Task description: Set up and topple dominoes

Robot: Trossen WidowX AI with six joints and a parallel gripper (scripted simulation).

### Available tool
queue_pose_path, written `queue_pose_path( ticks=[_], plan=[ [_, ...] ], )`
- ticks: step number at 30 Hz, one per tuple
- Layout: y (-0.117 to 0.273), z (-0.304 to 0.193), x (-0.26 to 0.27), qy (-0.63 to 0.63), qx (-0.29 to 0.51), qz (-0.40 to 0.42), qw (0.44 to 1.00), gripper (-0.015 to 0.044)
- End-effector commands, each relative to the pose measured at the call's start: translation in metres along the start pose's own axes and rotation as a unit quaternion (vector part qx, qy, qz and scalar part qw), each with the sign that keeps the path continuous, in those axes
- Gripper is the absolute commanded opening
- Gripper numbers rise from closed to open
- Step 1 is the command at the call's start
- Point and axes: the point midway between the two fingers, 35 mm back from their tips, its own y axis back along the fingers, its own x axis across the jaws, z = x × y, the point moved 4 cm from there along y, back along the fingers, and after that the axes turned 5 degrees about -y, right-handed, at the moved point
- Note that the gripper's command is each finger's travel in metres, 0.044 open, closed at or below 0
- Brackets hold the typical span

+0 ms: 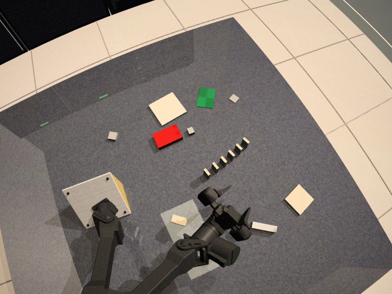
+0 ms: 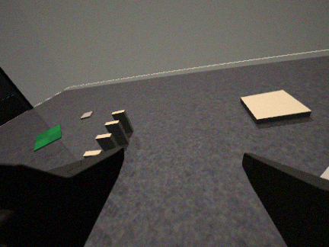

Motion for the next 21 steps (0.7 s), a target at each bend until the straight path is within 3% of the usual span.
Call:
queue_pose_path(
  ticks=[1,13,21],
  plan=[
    [-0.021,0.013,0.013,-0.055,0.148,0.014,0.987,0.0440],
    [-0.009,0.040,0.023,-0.032,0.466,-0.092,0.879,0.0440],
    [0.008,0.065,0.017,0.048,0.543,-0.174,0.820,0.0440]
  ],
)
